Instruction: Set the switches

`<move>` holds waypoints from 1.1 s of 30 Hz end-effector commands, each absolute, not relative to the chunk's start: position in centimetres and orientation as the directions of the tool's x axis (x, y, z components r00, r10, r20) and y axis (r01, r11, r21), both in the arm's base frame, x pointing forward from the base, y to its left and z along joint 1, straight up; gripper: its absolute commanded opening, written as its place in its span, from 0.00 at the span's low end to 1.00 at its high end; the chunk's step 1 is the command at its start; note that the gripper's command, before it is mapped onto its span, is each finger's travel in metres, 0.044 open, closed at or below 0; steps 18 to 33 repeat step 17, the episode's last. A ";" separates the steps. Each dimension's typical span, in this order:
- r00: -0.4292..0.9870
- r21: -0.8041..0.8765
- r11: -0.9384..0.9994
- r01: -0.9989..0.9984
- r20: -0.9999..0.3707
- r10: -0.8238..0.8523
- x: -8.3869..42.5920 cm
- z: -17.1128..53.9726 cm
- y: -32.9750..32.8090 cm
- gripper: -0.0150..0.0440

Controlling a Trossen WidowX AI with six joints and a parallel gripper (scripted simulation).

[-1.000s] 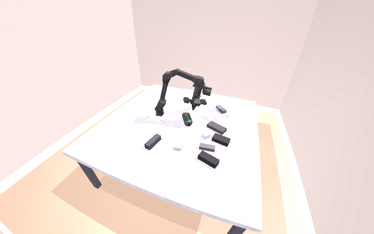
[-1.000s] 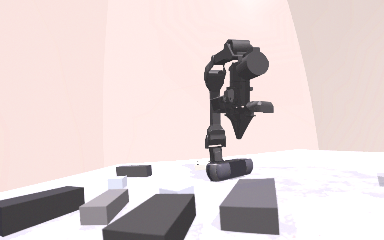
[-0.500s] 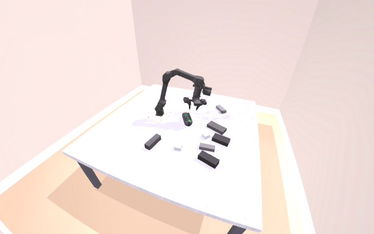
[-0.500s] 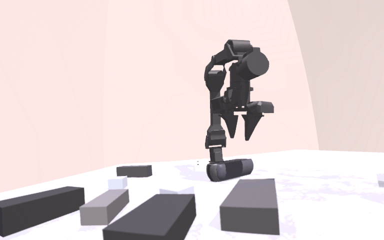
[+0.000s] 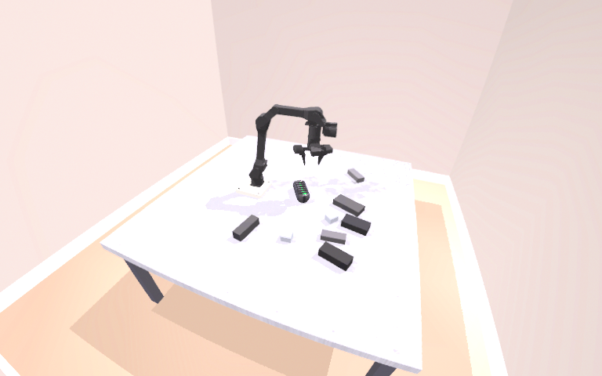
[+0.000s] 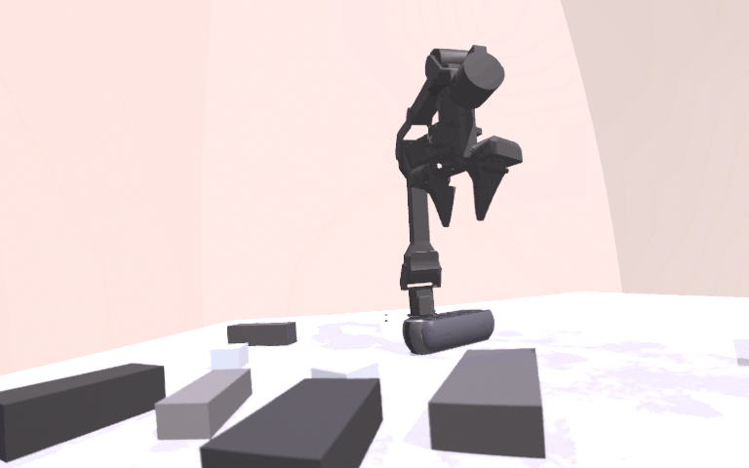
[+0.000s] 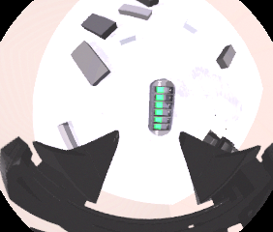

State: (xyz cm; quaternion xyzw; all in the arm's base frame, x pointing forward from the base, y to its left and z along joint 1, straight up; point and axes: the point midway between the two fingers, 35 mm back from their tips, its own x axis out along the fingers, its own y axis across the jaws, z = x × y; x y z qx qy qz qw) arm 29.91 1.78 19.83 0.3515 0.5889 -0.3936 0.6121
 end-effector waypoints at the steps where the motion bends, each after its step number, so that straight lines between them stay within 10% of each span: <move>1: 0.005 -0.028 0.449 0.893 -0.998 -0.070 29.6 20.7 1.7 0.56; 8: 0.005 -0.028 0.449 0.893 -0.998 -0.070 29.6 20.7 1.7 0.25; 33: 0.005 -0.028 0.449 0.893 -0.998 -0.070 29.6 20.7 1.7 0.25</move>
